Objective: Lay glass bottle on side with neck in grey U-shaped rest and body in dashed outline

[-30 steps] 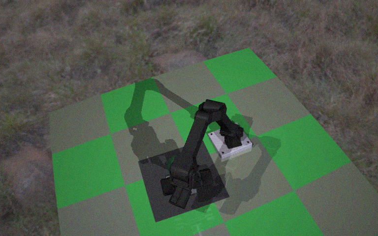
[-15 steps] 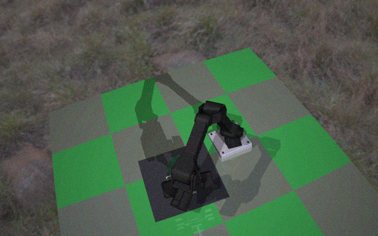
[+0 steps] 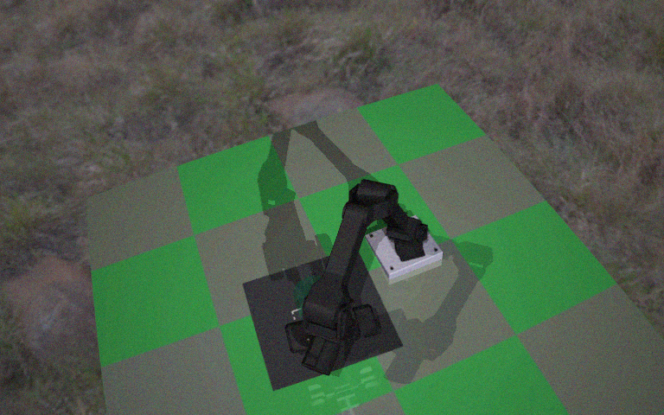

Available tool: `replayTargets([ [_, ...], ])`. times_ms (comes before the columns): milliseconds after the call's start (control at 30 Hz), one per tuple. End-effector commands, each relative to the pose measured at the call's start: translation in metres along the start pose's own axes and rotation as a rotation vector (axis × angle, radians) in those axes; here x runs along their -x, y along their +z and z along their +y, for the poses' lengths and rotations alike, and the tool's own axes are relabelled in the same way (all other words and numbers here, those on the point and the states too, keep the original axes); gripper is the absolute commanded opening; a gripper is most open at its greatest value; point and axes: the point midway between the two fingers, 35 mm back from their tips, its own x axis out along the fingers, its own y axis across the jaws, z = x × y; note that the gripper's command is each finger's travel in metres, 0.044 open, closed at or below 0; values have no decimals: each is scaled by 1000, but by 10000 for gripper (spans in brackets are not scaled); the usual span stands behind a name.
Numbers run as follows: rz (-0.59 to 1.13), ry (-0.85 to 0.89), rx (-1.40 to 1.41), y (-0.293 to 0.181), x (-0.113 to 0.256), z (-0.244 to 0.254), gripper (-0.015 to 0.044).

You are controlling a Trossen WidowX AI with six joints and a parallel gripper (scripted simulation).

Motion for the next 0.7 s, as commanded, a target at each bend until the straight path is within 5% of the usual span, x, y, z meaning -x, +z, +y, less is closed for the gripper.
replayTargets([
  [0,-1,-2,-2,-1,-3,-1,105],
  [667,5,6,5,-10,-11,-2,105],
])
